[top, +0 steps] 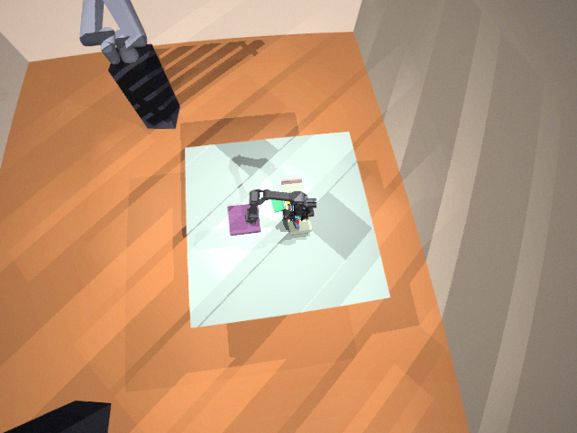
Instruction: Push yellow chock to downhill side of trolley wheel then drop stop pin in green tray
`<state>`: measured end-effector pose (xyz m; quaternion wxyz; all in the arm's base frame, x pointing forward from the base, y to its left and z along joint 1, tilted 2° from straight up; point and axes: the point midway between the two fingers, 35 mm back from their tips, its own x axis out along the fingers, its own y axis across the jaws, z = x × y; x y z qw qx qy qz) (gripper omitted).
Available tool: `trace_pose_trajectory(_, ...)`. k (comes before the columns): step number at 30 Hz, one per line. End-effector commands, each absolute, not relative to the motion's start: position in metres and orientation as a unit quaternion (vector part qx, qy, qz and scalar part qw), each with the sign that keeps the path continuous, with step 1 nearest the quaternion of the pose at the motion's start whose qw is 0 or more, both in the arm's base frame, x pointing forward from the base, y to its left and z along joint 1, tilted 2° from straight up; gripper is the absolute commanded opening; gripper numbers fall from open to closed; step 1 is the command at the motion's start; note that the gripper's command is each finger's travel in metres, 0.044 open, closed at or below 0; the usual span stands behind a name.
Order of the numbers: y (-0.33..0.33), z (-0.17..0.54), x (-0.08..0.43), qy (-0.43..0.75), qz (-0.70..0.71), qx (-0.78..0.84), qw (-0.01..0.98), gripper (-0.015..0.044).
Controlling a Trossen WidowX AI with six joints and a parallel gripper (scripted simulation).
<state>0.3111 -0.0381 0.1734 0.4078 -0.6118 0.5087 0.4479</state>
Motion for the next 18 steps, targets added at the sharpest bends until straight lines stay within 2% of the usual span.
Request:
trace_pose_trajectory(1,-0.040,0.166,0.311,0.510,0.450,-0.612,0.404,0.0190)
trace_pose_trajectory(18,-0.046,0.143,0.312,0.510,0.450,-0.612,0.404,0.0190)
